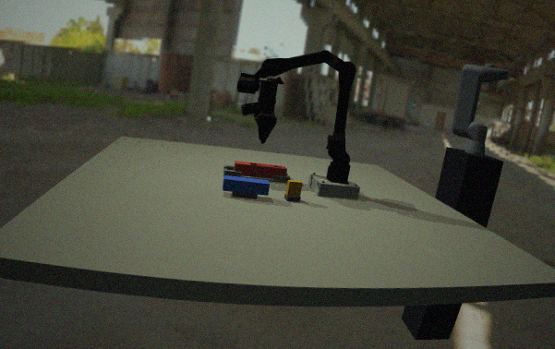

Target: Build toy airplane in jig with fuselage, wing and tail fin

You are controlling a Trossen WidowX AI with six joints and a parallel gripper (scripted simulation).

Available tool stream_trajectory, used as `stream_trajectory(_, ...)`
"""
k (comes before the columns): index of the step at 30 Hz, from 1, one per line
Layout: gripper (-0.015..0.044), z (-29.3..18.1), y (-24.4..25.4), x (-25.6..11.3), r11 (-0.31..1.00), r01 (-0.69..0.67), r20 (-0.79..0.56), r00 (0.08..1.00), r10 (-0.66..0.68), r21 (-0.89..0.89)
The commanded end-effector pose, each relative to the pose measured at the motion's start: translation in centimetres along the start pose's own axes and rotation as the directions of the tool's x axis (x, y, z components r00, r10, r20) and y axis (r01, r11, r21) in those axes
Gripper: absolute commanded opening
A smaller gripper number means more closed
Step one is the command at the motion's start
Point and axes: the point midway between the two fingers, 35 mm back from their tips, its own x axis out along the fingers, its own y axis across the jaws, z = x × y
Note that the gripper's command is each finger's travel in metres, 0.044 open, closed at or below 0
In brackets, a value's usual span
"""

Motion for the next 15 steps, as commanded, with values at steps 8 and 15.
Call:
stream_trajectory(8,0.044,5.4,14.3,0.4,1.0,-0.006,0.014,1.0,0.006,-0.022)
stream_trajectory(15,0.044,5.0,22.7,1.0,1.0,-0.016,0.015,1.0,0.016,-0.02)
